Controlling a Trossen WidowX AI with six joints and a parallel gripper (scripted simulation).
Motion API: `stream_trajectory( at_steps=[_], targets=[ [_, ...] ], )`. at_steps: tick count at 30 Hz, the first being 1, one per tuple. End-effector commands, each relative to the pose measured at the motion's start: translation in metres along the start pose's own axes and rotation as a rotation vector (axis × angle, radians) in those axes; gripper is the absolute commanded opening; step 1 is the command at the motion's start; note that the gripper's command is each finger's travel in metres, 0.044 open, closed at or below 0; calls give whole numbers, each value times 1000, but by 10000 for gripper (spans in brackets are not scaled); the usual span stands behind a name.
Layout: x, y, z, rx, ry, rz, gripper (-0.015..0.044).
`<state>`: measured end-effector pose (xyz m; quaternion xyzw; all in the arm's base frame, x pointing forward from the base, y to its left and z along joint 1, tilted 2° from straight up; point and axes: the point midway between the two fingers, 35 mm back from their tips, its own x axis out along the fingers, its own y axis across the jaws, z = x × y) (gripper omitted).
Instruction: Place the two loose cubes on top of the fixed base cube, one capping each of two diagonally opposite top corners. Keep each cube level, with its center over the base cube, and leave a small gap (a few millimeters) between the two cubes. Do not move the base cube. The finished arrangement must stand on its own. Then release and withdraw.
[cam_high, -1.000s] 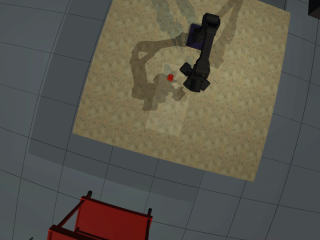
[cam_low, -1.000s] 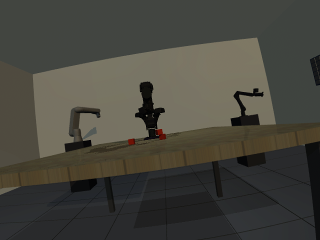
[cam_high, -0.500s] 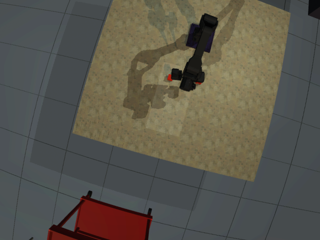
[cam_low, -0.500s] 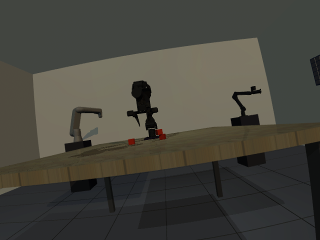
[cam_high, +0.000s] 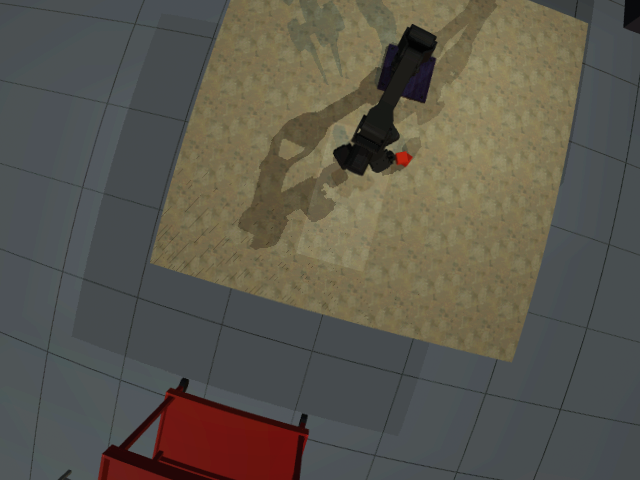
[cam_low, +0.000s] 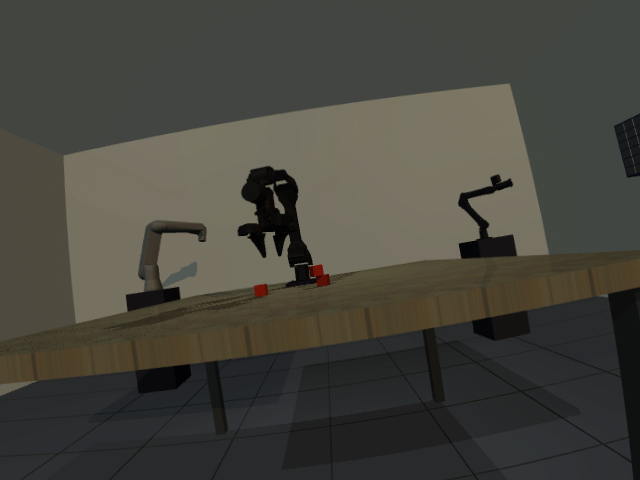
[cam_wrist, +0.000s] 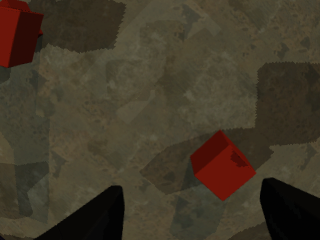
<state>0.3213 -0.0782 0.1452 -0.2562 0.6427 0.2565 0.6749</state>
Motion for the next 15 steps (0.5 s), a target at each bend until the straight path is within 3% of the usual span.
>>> stream_trajectory(
  at_steps=[1, 9, 15],
  targets=[
    [-8, -17, -17, -352, 0, -6, 265],
    [-14, -31, -36, -717, 1, -1, 265],
    [-15, -32, -37, -748, 1, -1, 265]
  ],
)
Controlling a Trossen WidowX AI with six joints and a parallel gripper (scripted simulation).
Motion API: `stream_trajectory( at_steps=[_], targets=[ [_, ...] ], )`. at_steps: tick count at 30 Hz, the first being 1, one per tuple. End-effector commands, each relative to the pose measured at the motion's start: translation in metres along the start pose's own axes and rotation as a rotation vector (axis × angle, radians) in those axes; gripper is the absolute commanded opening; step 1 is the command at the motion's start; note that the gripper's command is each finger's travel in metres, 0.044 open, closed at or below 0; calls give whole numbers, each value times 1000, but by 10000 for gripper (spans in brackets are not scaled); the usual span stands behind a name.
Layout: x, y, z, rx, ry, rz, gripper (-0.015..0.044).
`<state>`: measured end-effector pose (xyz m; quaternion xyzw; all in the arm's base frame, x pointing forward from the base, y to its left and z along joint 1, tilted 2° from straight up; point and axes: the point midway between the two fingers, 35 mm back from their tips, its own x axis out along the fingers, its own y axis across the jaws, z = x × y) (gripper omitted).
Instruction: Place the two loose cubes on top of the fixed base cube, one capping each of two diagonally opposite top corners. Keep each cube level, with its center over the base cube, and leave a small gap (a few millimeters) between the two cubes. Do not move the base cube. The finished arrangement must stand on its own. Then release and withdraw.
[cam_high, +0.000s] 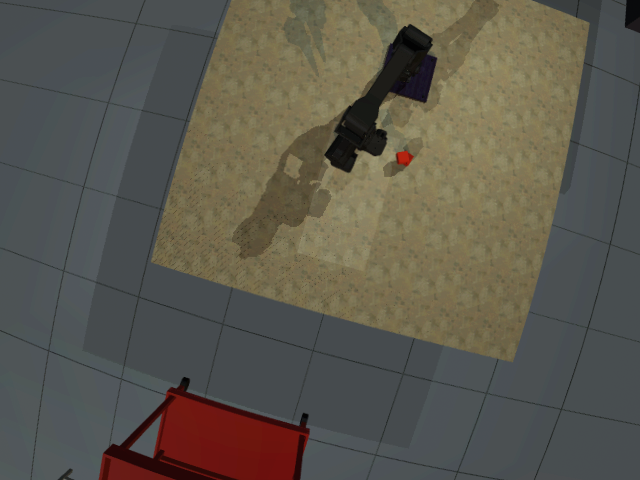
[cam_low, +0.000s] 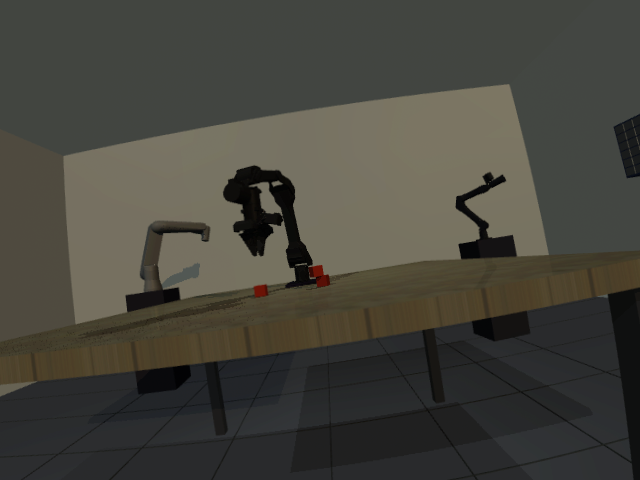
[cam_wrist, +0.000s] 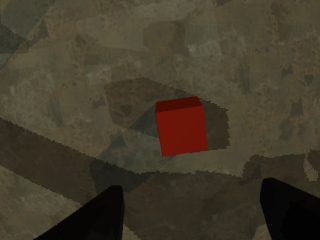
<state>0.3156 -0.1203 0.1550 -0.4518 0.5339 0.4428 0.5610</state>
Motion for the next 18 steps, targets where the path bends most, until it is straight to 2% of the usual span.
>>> stream_trajectory(
  at_steps=[1, 8, 18],
  targets=[
    [-4, -1, -7, -120, -2, -5, 265],
    [-3, -1, -7, -120, -2, -5, 265],
    [58, -1, -7, -120, -2, -5, 265]
  ],
)
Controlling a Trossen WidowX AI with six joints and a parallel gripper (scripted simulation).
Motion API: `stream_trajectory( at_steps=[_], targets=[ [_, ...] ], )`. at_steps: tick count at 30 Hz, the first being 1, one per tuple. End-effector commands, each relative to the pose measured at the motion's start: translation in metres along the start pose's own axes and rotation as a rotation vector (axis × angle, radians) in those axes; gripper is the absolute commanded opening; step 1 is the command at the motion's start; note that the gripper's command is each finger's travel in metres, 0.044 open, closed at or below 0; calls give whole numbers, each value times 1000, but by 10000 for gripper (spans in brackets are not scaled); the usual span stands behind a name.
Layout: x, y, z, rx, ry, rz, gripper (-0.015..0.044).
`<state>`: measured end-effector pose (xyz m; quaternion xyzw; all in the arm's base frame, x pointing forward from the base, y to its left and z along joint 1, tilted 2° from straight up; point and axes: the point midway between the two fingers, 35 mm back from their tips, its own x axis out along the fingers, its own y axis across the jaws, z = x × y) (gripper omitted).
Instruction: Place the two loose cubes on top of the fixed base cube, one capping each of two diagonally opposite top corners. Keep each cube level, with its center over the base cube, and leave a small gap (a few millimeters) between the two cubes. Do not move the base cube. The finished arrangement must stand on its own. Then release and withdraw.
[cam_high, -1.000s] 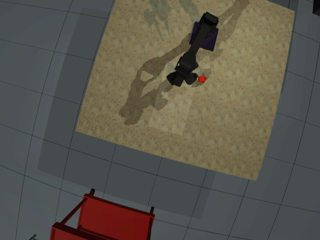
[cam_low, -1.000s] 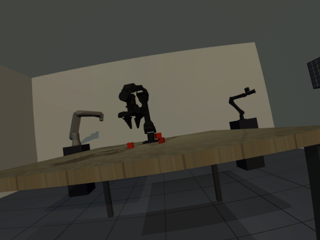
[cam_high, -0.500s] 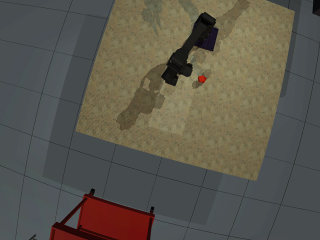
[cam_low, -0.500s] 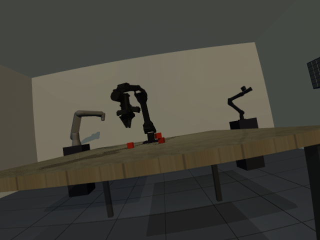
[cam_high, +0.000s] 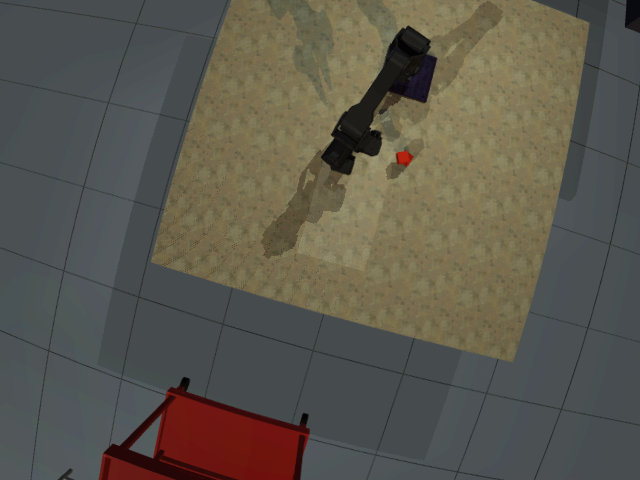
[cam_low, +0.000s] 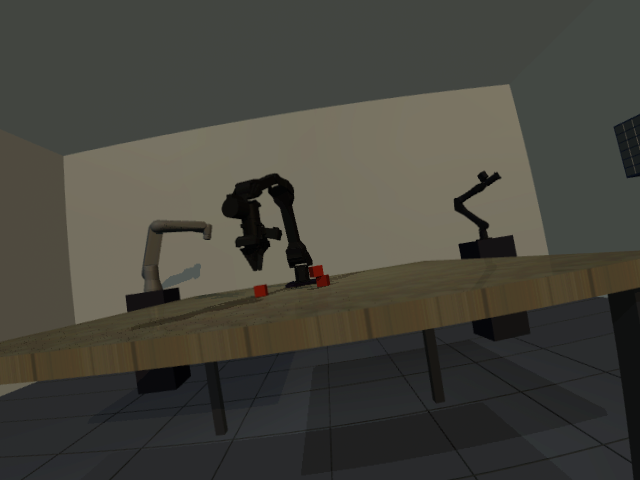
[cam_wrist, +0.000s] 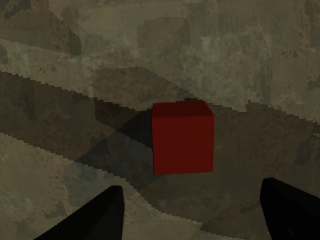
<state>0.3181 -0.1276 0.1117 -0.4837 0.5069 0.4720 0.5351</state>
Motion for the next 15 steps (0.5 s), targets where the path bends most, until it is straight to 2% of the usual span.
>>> stream_trajectory(
  at_steps=[1, 15],
  targets=[
    [15, 1, 1, -6, -1, -2, 265],
    [36, 1, 1, -6, -1, -2, 265]
  ],
)
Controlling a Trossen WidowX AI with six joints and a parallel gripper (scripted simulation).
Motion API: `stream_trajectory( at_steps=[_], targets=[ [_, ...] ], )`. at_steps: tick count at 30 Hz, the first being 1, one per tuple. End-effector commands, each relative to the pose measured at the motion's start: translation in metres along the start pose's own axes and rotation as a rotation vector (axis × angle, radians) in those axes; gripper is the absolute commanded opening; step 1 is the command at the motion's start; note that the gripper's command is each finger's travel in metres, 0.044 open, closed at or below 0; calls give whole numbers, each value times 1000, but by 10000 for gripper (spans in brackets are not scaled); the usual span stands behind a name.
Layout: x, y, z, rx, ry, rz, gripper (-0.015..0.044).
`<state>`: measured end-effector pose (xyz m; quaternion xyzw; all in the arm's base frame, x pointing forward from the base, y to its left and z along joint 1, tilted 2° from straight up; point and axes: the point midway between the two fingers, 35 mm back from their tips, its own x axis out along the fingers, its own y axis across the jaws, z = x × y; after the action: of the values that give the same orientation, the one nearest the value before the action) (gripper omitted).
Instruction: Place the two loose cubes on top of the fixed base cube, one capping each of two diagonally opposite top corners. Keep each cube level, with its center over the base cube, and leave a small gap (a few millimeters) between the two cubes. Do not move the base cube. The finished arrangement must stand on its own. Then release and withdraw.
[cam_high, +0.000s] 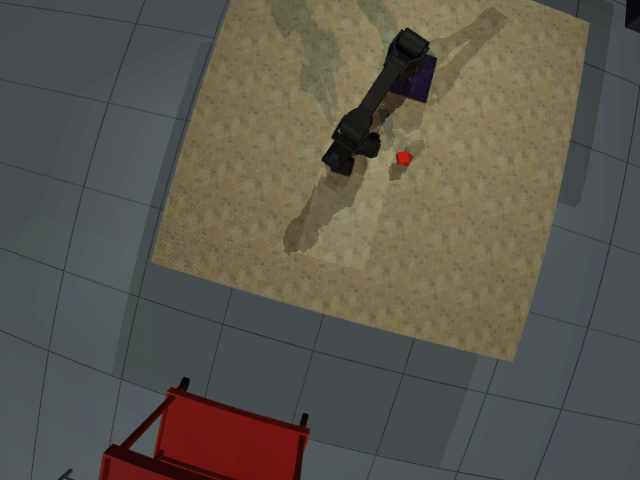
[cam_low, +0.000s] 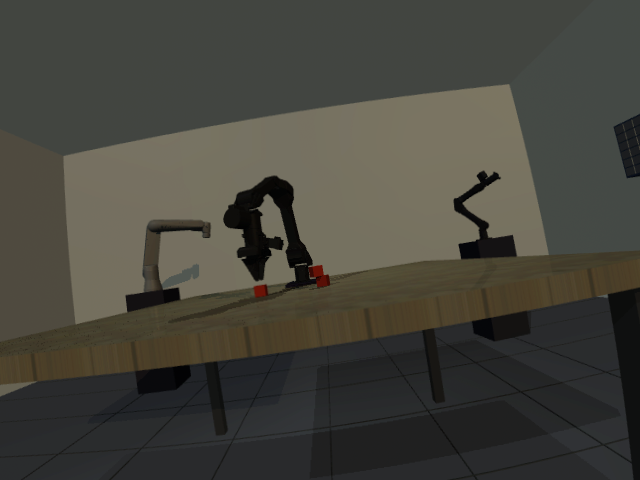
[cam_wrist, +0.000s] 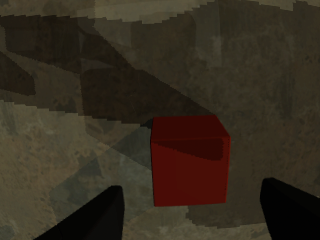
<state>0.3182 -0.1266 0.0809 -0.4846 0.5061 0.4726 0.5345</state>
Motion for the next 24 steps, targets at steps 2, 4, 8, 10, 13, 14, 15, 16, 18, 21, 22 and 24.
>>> stream_trajectory(
  at_steps=[2, 4, 8, 10, 13, 14, 15, 16, 18, 21, 22, 24],
  targets=[
    [8, 0, 0, -3, -1, -1, 265],
    [11, 0, 0, -3, -1, -1, 265],
    [18, 0, 0, -3, -1, -1, 265],
    [21, 0, 0, -3, -1, -1, 265],
    [26, 0, 0, -3, -1, -1, 265],
    [28, 0, 0, -3, -1, -1, 265],
    [29, 0, 0, -3, -1, -1, 265],
    [31, 0, 0, -3, -1, -1, 265],
    [32, 0, 0, -3, -1, -1, 265],
    [32, 0, 0, -3, -1, -1, 186],
    [32, 0, 0, -3, -1, -1, 160],
    [32, 0, 0, -3, -1, -1, 107]
  ],
)
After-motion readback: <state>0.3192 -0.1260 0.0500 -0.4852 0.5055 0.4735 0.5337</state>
